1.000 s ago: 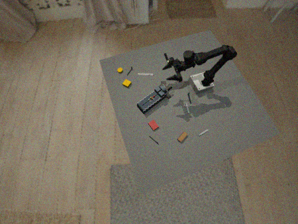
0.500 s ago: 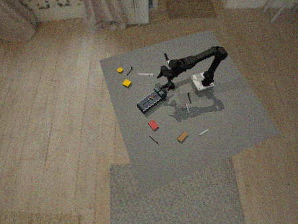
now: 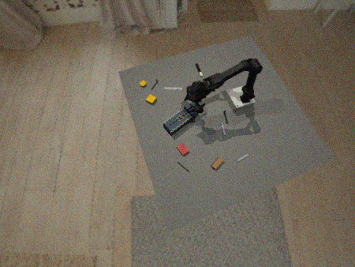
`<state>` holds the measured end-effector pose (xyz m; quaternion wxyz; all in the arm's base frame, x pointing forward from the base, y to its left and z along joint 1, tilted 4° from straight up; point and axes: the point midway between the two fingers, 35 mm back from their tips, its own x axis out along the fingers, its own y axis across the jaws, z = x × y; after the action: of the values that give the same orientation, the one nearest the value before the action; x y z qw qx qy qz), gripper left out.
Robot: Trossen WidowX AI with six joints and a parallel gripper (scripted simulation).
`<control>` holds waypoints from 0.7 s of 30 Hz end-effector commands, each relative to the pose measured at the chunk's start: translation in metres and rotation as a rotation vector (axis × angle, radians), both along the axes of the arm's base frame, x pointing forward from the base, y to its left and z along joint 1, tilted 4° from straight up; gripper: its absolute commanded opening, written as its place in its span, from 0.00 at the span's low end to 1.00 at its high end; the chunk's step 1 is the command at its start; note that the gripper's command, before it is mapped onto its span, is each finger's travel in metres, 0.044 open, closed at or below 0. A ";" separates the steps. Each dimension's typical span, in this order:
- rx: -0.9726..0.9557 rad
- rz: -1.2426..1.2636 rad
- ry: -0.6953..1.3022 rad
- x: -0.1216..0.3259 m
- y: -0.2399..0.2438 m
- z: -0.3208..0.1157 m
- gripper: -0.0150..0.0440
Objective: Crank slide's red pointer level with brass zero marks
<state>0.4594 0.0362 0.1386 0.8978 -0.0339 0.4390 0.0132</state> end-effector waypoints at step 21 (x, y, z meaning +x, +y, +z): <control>-0.008 0.002 0.021 -0.002 -0.003 -0.044 1.00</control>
<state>0.4568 0.0335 0.0947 0.8931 -0.0354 0.4483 0.0117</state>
